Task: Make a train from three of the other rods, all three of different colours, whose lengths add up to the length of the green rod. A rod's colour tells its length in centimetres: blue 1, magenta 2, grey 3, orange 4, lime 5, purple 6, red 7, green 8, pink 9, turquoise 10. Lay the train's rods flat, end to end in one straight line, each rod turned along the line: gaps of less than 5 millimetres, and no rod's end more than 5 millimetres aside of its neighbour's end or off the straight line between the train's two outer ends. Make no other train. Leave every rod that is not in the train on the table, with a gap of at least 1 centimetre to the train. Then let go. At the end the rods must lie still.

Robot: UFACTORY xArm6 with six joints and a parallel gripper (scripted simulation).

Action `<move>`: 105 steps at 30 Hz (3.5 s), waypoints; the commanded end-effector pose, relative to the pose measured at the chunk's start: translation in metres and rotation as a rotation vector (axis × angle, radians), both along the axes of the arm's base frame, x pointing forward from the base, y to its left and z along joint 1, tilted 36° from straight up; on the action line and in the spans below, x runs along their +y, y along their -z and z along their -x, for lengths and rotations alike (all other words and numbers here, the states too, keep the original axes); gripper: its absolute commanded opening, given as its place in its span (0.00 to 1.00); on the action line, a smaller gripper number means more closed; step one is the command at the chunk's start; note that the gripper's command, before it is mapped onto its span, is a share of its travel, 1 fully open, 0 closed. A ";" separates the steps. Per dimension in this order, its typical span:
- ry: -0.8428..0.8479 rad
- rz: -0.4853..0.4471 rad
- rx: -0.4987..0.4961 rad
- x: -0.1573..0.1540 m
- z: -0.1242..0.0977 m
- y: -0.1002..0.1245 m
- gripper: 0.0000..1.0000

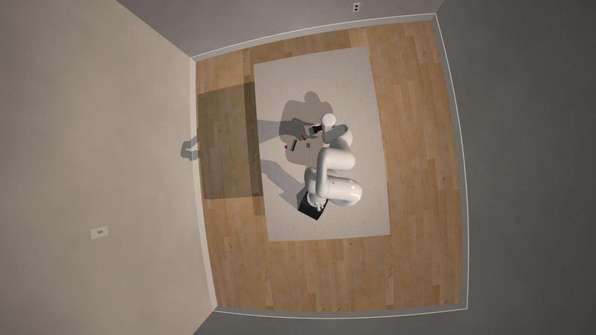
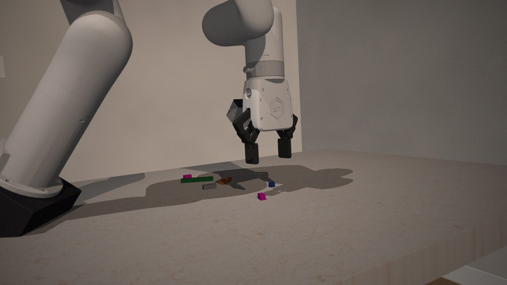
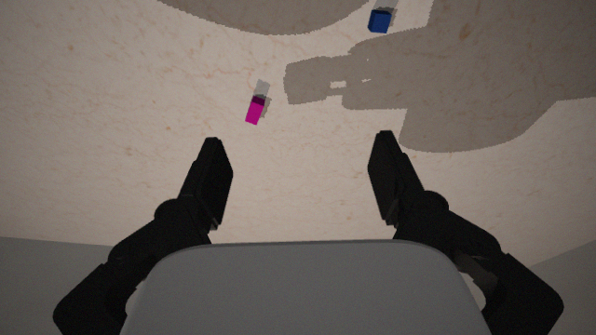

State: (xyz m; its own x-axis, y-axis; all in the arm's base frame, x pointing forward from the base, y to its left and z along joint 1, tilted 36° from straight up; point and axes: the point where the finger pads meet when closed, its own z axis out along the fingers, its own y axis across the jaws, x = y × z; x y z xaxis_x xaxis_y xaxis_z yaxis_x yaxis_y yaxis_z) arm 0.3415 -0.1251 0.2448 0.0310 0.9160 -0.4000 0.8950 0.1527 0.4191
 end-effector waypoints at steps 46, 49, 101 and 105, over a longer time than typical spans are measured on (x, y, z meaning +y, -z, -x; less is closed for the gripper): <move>-1.481 0.766 0.668 0.072 -0.006 0.035 1.00; -1.552 0.804 0.699 0.075 -0.006 0.036 1.00; -2.990 1.641 1.361 0.140 0.002 0.064 1.00; -3.027 1.665 1.380 0.141 0.003 0.064 1.00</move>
